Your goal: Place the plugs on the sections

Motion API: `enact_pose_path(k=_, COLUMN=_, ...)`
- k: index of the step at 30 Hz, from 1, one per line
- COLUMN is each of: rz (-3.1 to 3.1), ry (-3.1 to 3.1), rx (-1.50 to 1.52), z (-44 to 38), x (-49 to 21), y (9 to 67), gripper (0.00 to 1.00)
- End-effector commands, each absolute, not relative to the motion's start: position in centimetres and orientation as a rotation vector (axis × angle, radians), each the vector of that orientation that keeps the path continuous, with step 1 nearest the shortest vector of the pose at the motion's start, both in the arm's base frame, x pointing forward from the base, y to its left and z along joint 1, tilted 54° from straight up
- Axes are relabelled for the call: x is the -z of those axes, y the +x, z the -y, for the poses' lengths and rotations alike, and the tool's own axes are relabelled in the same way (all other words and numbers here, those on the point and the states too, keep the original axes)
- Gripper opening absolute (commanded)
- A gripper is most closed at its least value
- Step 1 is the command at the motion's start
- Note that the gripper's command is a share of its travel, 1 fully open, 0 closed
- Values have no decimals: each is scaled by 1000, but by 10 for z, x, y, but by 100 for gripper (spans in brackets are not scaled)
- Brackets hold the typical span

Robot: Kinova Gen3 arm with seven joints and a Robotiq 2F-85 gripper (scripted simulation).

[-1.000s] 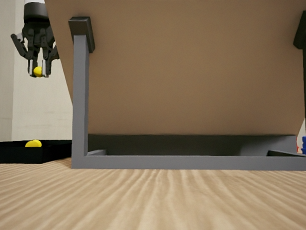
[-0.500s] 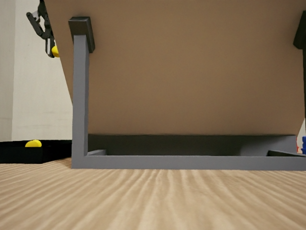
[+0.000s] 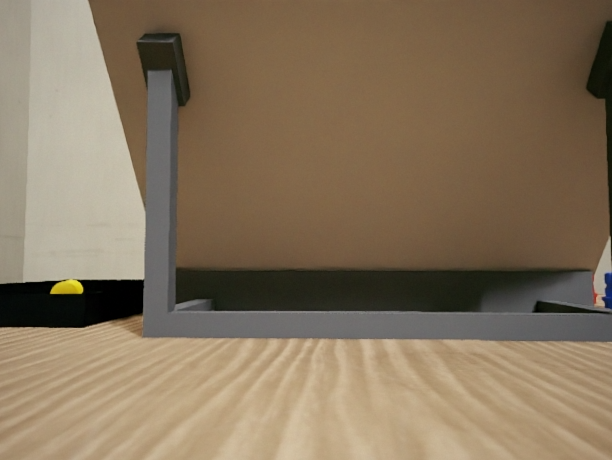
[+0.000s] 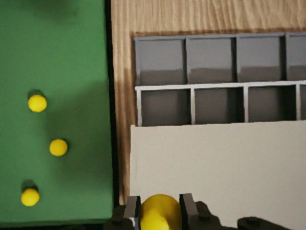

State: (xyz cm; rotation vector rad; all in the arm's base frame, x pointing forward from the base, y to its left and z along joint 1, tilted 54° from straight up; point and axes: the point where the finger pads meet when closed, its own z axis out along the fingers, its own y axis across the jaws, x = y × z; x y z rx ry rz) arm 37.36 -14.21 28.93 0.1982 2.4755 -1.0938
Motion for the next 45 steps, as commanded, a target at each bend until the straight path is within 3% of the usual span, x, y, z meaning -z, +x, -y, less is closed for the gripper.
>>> enact_pose_path(k=1, rz=-2471, ry=206, rx=1103, z=77, x=-286, y=399, gripper=0)
enact_pose_path(k=11, rz=-2471, ry=206, rx=1103, z=62, x=-285, y=405, gripper=0)
enact_pose_path(k=12, rz=-2473, ry=206, rx=1091, z=20, x=-282, y=421, gripper=0)
enact_pose_path(k=28, rz=-2473, ry=206, rx=1091, z=20, x=-282, y=421, gripper=0)
enact_pose_path(k=29, rz=-2473, ry=208, rx=1090, z=19, x=-312, y=484, gripper=0)
enact_pose_path(k=40, rz=-2473, ry=208, rx=1090, z=17, x=-347, y=557, gripper=0)
enact_pose_path(k=45, rz=-2473, ry=208, rx=1090, z=17, x=-347, y=557, gripper=0)
